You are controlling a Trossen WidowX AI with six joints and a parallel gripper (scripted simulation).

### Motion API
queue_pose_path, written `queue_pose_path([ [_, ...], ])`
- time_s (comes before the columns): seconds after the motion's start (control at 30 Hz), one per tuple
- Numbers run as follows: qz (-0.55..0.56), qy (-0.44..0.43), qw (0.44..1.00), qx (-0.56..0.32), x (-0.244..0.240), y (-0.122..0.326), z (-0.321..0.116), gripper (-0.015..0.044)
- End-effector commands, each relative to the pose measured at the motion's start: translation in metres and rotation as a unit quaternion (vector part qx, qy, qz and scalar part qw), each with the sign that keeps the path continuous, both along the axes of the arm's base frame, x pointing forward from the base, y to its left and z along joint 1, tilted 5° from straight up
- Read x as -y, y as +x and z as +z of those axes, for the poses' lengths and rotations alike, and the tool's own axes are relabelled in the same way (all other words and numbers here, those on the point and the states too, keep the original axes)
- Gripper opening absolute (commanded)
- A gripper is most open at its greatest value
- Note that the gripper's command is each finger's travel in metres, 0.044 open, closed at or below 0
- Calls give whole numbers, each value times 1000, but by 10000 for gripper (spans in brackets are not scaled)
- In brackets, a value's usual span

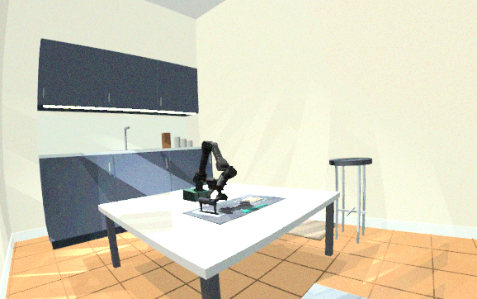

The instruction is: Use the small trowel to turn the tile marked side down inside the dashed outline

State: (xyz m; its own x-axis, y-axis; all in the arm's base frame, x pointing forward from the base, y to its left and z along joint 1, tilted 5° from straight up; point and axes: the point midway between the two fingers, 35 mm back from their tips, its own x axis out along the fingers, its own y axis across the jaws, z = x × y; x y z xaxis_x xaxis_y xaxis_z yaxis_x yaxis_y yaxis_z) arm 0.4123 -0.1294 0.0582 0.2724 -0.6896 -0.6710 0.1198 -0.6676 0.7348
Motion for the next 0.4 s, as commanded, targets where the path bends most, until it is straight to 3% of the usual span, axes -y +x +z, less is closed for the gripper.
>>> queue_pose_path([
  [0.0,0,-1,1000,0,-13,-6,12,300],
  [0.13,1,-1,1000,0,-14,-10,20,300],
  [0.37,4,0,1000,2,-22,-64,97,300],
])
